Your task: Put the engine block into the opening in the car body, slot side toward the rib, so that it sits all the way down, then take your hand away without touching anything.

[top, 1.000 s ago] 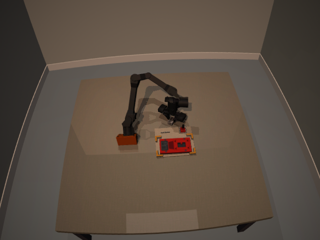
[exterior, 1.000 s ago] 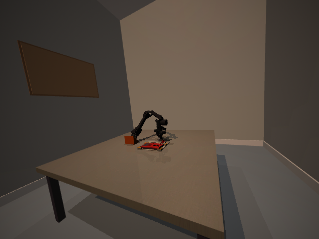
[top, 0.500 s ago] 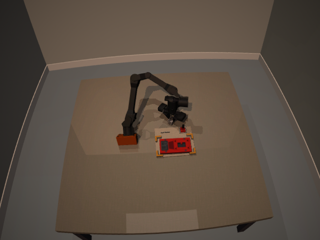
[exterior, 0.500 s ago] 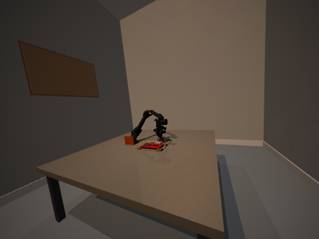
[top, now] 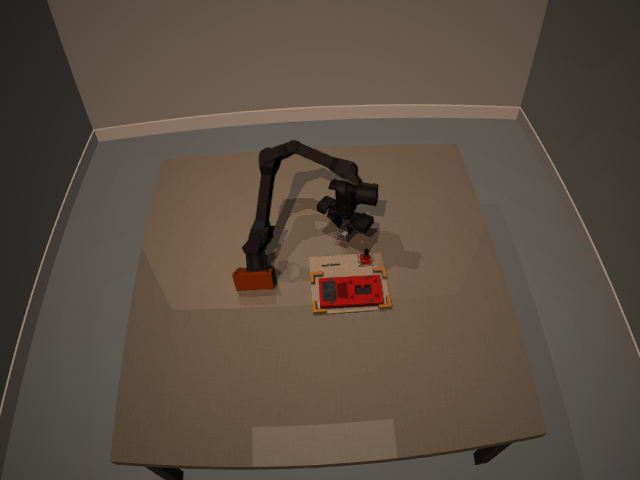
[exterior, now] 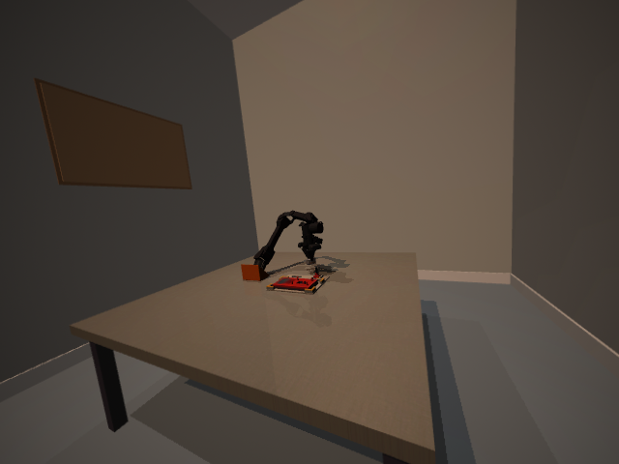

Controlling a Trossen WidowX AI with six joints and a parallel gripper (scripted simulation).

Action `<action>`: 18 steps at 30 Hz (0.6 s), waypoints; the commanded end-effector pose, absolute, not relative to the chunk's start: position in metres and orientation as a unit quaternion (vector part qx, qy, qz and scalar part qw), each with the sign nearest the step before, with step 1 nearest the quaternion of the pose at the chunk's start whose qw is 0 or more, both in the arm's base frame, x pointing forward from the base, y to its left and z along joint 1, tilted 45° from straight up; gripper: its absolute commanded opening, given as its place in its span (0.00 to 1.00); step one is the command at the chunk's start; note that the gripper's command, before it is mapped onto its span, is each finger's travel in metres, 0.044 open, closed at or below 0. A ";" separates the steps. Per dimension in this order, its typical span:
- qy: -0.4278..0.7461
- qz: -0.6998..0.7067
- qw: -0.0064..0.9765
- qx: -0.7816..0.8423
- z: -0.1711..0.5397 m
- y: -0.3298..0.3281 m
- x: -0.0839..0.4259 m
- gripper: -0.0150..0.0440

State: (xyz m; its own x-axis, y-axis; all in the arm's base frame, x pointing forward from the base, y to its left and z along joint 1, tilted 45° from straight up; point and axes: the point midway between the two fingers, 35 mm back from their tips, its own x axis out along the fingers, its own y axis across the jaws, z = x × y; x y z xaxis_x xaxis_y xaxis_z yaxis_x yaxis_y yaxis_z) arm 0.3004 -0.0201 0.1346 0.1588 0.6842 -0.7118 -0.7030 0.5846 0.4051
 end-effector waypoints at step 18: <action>0.466 0.434 0.771 0.002 0.181 -0.062 0.286 0.25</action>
State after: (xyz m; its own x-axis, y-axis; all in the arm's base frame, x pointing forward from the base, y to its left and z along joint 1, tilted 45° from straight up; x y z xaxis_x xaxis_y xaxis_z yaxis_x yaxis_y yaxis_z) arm 0.2868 -0.0583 0.1766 0.1878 0.6759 -0.7127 -0.6671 0.6203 0.4125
